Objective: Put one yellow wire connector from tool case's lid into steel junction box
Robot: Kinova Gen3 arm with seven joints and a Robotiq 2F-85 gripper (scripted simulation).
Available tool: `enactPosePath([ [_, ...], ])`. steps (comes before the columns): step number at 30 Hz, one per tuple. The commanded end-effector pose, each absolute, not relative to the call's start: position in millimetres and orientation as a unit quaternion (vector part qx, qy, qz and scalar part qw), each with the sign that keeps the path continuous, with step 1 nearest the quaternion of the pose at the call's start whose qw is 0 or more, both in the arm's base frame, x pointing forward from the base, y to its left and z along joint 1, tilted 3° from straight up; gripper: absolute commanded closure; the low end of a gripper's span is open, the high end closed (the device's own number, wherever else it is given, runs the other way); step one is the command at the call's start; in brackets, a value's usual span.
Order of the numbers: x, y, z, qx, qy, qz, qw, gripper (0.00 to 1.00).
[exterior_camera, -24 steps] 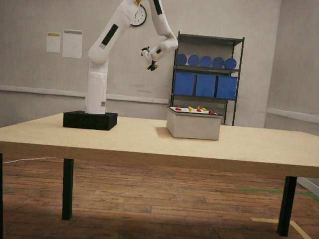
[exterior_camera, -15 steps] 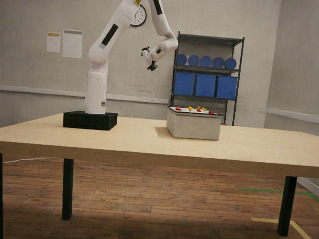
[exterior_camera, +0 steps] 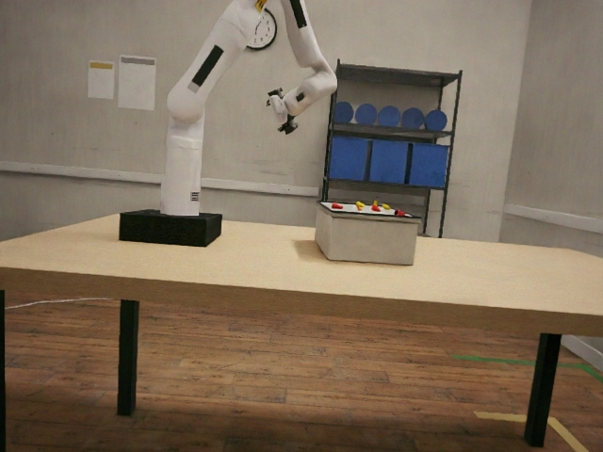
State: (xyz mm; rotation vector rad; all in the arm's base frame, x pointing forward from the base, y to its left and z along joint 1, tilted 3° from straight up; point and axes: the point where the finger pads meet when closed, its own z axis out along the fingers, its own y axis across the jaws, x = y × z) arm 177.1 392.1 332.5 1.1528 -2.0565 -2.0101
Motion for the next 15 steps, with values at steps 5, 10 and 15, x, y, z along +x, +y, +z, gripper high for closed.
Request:
enactPosePath([
  [5,185.9,388.9,330.4,0.386,-0.665,-0.639,0.022,0.00],
  [10,193.7,385.2,327.5,0.398,-0.668,-0.628,0.023,0.00],
  [15,213.9,374.5,319.5,0.425,-0.677,-0.600,0.027,0.00],
])
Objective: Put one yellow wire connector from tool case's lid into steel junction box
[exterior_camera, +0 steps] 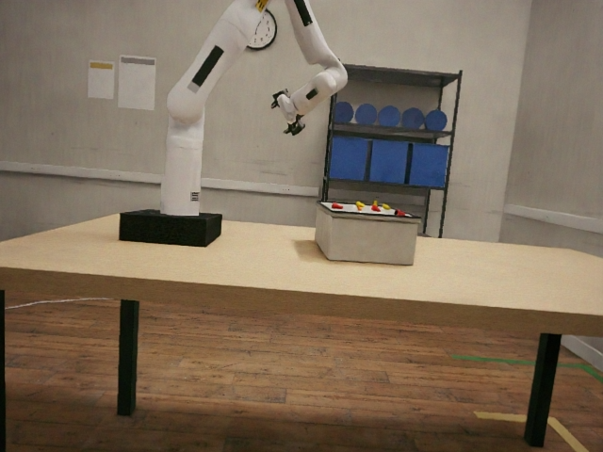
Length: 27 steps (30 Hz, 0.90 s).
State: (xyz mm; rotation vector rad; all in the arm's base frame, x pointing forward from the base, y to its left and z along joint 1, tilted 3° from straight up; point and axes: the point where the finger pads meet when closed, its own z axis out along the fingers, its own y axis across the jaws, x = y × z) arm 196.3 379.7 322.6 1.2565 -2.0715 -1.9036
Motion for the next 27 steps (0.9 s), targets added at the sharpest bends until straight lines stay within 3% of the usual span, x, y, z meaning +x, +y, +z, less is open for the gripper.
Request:
enactPosePath([
  [1,219.1,371.5,317.3,0.432,-0.680,-0.592,0.027,0.00],
  [12,286.4,327.2,293.0,0.488,-0.723,-0.487,0.034,0.00],
  [27,433.8,200.6,282.7,0.500,-0.833,-0.233,0.028,0.00],
])
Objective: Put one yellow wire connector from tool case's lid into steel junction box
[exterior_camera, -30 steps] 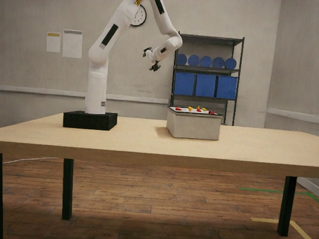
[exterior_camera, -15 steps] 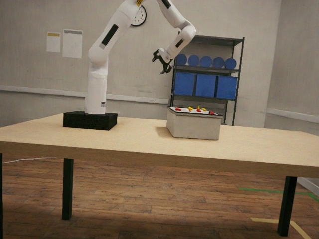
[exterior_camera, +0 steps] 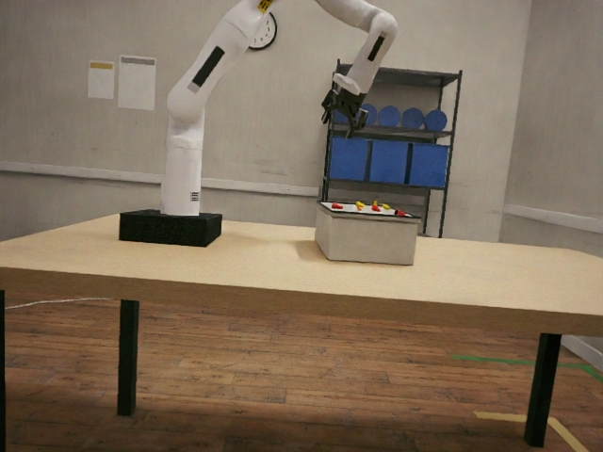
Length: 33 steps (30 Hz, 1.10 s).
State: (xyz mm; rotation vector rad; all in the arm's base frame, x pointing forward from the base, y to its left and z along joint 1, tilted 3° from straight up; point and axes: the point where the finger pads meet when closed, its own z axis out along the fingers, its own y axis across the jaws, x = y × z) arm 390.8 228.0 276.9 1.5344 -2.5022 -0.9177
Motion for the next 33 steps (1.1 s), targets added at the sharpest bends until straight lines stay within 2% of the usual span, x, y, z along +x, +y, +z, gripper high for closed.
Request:
enactPosePath([
  [1,433.8,200.6,282.7,0.500,-0.833,-0.233,0.028,0.00],
  [16,522.9,97.3,322.3,0.439,-0.897,-0.051,0.004,0.00],
  [33,534.1,81.7,331.5,0.426,-0.904,-0.025,-0.001,0.00],
])
